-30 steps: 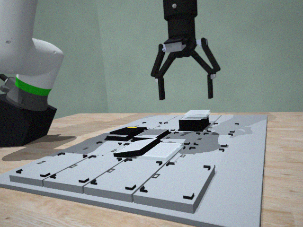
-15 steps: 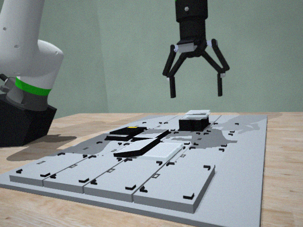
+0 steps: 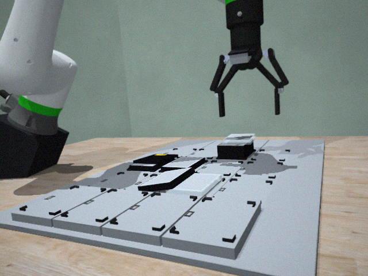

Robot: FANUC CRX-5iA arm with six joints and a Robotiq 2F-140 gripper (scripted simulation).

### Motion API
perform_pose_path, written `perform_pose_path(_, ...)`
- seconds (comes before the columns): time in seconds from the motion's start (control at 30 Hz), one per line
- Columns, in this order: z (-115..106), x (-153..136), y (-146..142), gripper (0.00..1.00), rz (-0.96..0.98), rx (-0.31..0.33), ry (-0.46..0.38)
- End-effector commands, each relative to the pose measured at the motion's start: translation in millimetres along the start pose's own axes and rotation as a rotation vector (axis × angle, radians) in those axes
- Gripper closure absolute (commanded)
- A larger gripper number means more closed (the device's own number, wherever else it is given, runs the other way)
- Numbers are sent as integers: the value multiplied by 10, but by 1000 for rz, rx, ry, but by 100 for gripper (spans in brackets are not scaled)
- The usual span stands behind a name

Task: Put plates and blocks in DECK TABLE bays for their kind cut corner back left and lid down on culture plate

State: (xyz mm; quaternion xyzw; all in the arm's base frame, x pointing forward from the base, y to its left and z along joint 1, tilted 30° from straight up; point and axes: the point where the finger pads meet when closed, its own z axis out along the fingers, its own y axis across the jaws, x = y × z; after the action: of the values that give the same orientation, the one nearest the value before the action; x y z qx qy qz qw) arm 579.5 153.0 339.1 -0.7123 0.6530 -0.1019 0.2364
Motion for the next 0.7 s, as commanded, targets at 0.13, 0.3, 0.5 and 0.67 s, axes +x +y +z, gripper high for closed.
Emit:
perform_pose_path(0.13, -9, -234, -86, 0, 0, 2, 1)
perform_pose_path(0.3, -9, -424, -148, 0, 0, 2, 1)
perform_pose_path(0.5, -9, -652, -222, 0, 0, 2, 1)
perform_pose_path(0.67, -10, -700, -238, 0, 0, 2, 1)
